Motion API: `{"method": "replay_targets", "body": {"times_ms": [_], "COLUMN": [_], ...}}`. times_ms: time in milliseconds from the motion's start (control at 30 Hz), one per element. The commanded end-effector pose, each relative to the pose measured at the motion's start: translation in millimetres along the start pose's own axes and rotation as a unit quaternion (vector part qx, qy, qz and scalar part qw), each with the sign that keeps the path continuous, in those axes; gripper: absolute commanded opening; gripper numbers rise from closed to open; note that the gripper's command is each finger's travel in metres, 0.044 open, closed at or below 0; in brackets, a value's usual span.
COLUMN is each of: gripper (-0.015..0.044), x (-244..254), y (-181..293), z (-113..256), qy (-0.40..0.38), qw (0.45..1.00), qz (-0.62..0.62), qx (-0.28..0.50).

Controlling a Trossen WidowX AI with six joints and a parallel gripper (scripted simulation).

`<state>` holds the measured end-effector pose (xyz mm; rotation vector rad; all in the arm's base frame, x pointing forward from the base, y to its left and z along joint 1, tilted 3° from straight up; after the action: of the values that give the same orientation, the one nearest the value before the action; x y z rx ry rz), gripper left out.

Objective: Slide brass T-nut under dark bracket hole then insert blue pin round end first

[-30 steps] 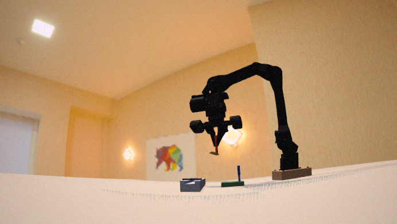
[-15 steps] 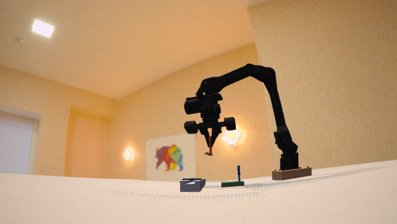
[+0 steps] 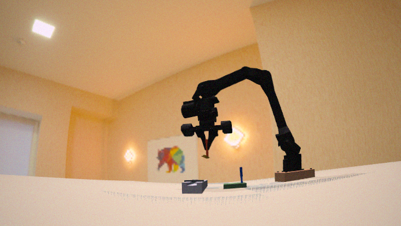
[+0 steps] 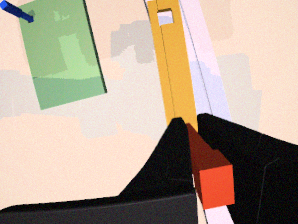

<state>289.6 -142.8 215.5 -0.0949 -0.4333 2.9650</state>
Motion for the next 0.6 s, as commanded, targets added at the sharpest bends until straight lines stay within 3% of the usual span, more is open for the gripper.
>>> {"method": "replay_targets", "body": {"times_ms": [0, 567], "gripper": [-0.015, -0.015], "x": [-5.3, -25.8], "y": [5.3, 26.1], "z": [1.5, -0.5], "qy": [0.0, -0.009], "qw": [1.0, 0.999], "qz": [0.007, 0.046], "qx": [0.001, -0.002]}}
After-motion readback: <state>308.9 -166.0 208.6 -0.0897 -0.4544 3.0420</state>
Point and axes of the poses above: the point midway between the two fingers, 35 mm back from their tips, its own z axis back along the fingers, its own x axis across the jaws, y = z × x, the point moved 8 cm from there along z, back along the fingers, and after that the axes turned 10 degrees about z, right-handed, at the moved point
